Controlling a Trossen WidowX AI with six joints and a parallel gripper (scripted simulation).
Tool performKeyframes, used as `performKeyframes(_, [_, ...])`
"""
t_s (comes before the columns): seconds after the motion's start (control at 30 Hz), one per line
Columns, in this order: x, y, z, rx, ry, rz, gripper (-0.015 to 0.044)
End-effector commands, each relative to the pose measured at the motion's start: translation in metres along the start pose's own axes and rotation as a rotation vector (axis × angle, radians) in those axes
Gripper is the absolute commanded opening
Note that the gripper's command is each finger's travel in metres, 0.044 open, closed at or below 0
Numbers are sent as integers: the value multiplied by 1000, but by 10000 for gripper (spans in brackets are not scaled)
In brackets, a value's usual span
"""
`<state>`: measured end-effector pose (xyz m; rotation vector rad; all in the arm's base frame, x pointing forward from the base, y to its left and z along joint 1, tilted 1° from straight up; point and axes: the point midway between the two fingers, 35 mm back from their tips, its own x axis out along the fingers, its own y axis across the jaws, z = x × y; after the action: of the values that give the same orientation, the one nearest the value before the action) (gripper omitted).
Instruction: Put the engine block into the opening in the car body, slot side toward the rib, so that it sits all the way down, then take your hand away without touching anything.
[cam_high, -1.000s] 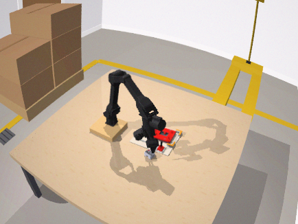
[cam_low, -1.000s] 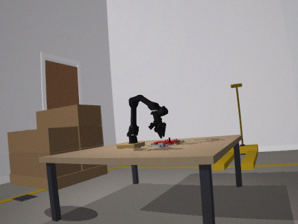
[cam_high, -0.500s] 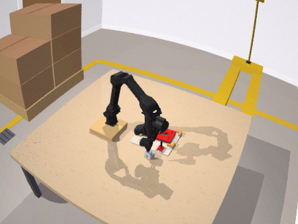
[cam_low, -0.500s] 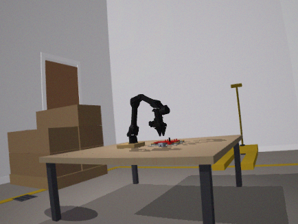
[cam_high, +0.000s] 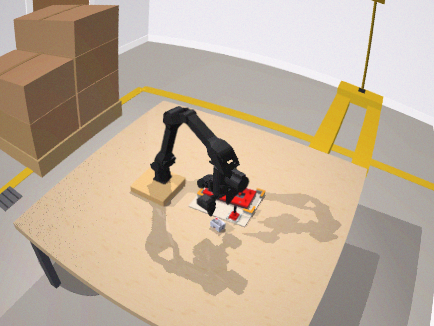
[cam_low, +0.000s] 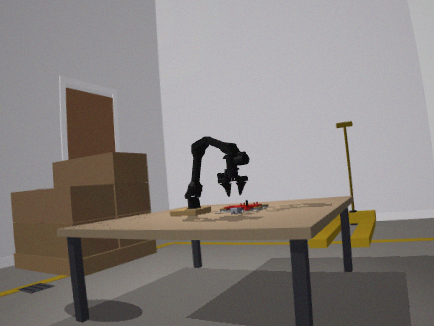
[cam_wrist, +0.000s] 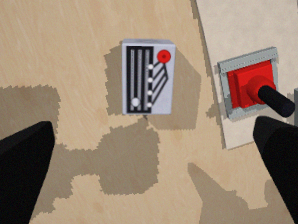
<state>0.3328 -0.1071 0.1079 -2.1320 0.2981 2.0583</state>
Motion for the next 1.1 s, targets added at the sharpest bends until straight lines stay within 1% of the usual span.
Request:
performKeyframes(0.0, [-2, 1, -1, 29, -2, 5, 440])
performKeyframes(0.1, [0, 0, 0, 29, -3, 5, 440])
performKeyframes(0.23, [31, -1, 1, 29, -3, 5, 440])
performKeyframes(0.4, [35, -1, 1, 29, -3, 5, 440])
performKeyframes(0.5, [47, 0, 1, 29, -3, 5, 440])
performKeyframes(0.67, [49, 0, 1, 29, -3, 5, 440])
performKeyframes(1.07, [68, 0, 1, 29, -3, 5, 440])
